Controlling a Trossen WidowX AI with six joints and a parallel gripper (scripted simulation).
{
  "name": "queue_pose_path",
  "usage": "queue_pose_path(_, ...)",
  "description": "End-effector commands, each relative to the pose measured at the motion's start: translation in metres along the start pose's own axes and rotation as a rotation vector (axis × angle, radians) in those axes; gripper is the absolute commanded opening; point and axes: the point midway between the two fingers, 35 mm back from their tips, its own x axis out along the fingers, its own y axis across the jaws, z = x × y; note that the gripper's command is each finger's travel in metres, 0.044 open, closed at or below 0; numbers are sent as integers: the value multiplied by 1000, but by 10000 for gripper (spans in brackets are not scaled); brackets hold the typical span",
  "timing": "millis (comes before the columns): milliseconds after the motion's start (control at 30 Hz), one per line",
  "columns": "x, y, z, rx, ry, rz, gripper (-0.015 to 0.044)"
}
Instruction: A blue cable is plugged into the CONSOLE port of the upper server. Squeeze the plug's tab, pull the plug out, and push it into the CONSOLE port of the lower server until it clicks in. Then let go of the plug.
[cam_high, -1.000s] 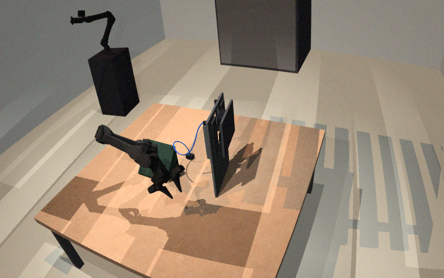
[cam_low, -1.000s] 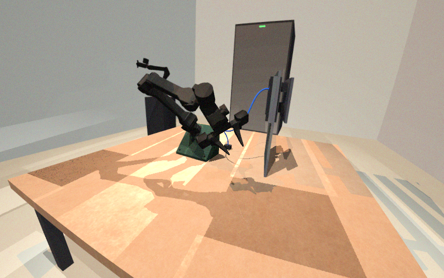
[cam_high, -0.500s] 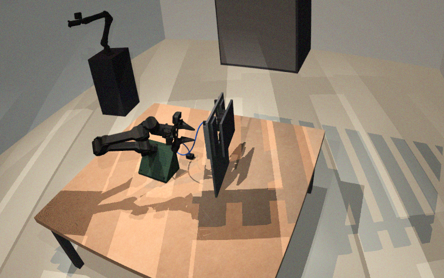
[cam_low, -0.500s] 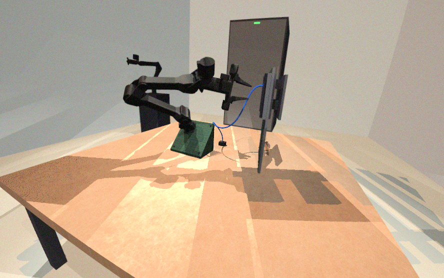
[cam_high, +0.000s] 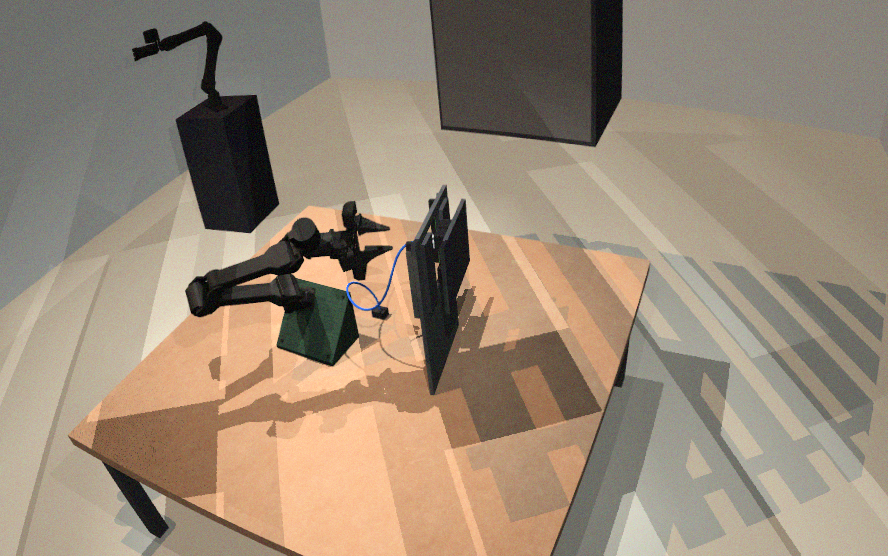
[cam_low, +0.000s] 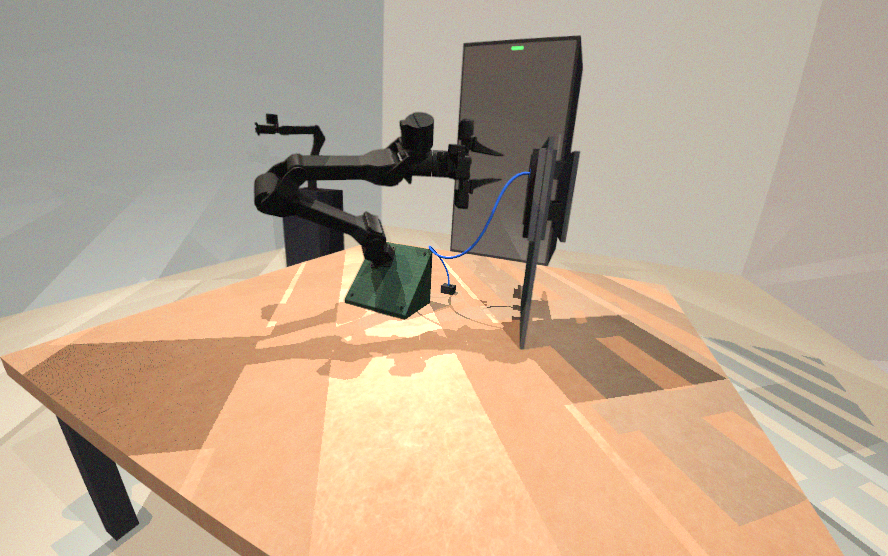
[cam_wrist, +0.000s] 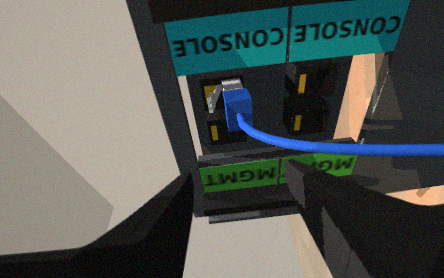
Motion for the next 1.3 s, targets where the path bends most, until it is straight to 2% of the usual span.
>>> queue_pose_path(0,33,-2,8,-2,1,-3,239)
queue_pose_path(1267,87,-2,21,-2,-1,-1,239)
